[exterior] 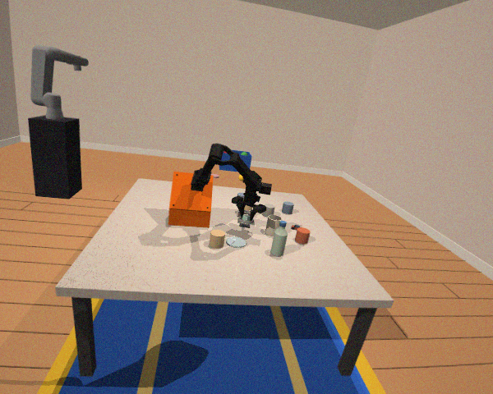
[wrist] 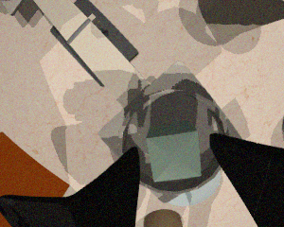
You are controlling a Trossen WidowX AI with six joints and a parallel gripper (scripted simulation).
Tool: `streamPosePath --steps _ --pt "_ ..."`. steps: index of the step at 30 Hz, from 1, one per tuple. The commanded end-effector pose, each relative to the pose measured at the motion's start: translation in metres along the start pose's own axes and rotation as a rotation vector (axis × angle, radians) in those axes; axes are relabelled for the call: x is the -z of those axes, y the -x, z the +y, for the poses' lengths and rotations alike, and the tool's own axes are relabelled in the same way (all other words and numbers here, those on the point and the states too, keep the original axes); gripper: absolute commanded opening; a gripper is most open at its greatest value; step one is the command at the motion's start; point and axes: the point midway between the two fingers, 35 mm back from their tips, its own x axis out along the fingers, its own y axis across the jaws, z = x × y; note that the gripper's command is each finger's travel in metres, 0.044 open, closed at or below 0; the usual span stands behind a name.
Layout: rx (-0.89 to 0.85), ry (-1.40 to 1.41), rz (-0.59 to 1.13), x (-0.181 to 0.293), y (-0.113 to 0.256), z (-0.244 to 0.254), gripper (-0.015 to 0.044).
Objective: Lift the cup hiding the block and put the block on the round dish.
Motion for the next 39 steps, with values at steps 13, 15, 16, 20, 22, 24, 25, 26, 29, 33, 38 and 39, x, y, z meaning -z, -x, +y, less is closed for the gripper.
streamPosePath --steps 13,15,16,20,22,24,25,26,29,33,38,39 --pt "-0.004 0.005 -0.002 0.000 -0.003 0.001 0.0056" --pt "-0.006 0.005 -0.004 -0.002 0.005 0.001 0.0003" --pt "-0.007 0.005 -0.005 -0.003 0.011 0.000 0.0000" --pt "-0.010 0.004 -0.009 -0.005 0.034 0.000 0.0000" --pt "-0.011 0.005 -0.009 -0.005 0.046 0.000 0.0000" --pt "-0.011 0.005 -0.009 -0.005 0.058 0.000 0.0000" --pt "-0.011 0.005 -0.009 -0.004 0.064 0.000 0.0000" --pt "-0.010 0.005 -0.008 -0.004 0.070 0.000 0.0000" --pt "-0.008 0.005 -0.005 -0.001 0.087 0.001 0.0000" --pt "-0.008 0.004 -0.005 0.000 0.091 0.001 0.0000" --pt "-0.032 -0.015 -0.020 0.014 0.074 -0.006 0.0000" --pt "-0.035 -0.018 -0.023 0.017 0.070 -0.008 0.0000"
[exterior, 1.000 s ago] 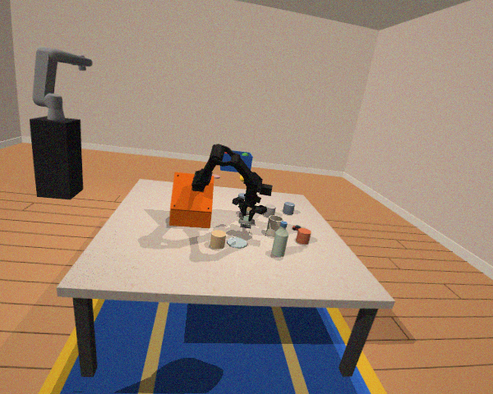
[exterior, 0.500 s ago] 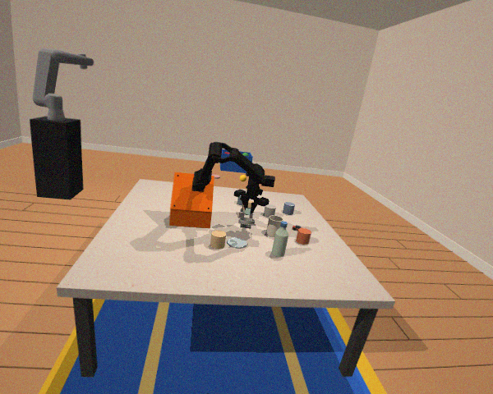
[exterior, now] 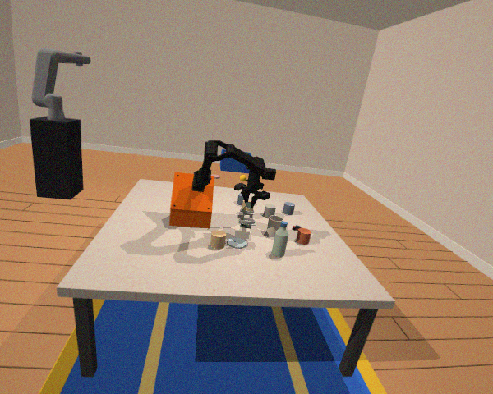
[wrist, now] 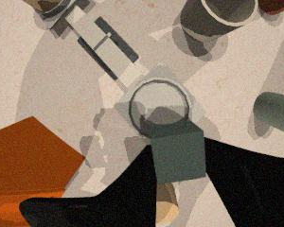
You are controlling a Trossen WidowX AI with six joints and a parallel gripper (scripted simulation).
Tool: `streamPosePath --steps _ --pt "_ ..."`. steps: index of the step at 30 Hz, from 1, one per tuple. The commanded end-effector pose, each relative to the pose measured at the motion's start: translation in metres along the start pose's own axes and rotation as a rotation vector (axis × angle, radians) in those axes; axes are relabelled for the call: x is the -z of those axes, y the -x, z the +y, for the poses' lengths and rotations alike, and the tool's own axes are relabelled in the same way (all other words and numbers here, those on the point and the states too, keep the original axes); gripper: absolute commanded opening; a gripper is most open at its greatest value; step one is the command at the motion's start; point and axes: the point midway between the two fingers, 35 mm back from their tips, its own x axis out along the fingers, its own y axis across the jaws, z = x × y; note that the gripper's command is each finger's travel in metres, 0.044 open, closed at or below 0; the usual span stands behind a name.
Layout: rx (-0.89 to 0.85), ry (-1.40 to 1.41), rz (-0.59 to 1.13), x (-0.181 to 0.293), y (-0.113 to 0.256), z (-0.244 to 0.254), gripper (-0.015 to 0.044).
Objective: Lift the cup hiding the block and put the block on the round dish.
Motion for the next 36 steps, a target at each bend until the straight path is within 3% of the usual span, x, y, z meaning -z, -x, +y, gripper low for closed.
streamPosePath --steps 1,23,30,36 --pt "-0.018 -0.013 -0.008 0.013 -0.013 -0.005 0.0000" --pt "0.018 0.011 0.018 0.112 -0.084 -0.030 0.0000" --pt "0.020 0.013 0.022 0.116 -0.094 -0.031 0.0000" --pt "0.021 0.013 0.023 0.117 -0.124 -0.031 0.0000"
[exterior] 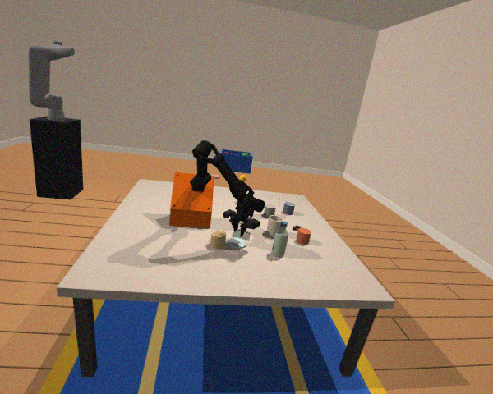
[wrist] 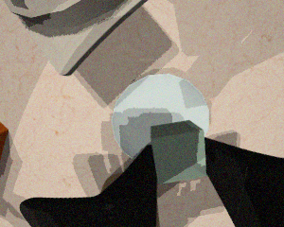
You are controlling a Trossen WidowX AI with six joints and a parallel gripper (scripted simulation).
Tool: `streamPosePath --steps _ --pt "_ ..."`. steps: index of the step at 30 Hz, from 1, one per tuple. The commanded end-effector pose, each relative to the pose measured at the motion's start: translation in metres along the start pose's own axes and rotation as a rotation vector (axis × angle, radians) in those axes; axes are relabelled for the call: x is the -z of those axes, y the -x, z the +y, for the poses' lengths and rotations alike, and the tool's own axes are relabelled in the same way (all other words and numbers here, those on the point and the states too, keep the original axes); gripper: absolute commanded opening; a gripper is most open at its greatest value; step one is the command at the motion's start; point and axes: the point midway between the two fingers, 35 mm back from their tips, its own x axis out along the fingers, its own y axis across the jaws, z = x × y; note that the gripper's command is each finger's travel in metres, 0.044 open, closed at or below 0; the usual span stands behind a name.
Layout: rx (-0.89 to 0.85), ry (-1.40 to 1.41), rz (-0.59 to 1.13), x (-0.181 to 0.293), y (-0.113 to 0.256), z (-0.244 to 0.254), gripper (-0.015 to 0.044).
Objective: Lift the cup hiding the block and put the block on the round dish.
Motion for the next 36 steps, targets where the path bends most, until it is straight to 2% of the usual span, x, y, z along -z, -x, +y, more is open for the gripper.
streamPosePath --steps 1,20,36 --pt "-0.007 0.007 -0.001 0.000 -0.017 0.003 0.0000" --pt "-0.006 0.008 0.000 0.000 -0.038 0.004 0.0000" --pt "-0.007 0.005 0.002 0.000 -0.032 0.003 0.0420"
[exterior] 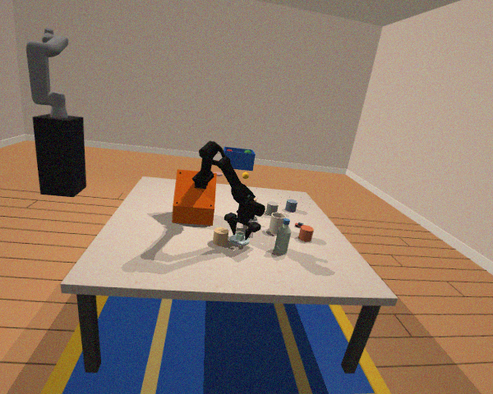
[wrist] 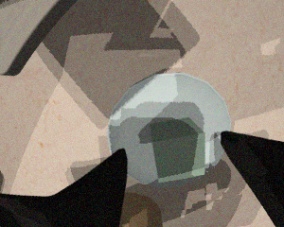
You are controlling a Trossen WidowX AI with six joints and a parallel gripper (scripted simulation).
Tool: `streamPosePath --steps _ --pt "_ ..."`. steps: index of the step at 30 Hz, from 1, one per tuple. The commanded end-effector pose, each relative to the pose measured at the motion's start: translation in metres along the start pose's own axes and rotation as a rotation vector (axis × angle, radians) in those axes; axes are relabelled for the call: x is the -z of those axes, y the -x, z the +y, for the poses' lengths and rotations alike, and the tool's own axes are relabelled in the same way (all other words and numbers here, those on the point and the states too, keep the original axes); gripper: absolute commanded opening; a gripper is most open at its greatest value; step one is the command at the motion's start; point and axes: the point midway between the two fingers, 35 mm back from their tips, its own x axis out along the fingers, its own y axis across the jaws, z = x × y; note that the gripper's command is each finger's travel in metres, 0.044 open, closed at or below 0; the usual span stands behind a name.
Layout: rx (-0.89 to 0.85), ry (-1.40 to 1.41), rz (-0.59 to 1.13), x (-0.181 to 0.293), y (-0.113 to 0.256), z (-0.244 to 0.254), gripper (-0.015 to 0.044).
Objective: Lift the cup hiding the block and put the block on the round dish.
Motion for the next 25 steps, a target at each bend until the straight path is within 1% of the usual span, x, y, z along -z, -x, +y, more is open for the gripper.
streamPosePath --steps 1,4,6,10,13,25 --pt "-0.001 -0.003 -0.004 -0.001 0.009 -0.001 0.0440" --pt "-0.001 -0.001 -0.006 -0.001 0.048 -0.001 0.0440" --pt "0.000 0.000 -0.005 0.000 0.057 0.000 0.0440" --pt "0.001 0.000 -0.005 0.000 0.060 0.000 0.0440" --pt "0.012 0.000 -0.011 0.001 0.095 0.000 0.0440" --pt "0.013 0.000 -0.012 0.001 0.098 0.000 0.0440"
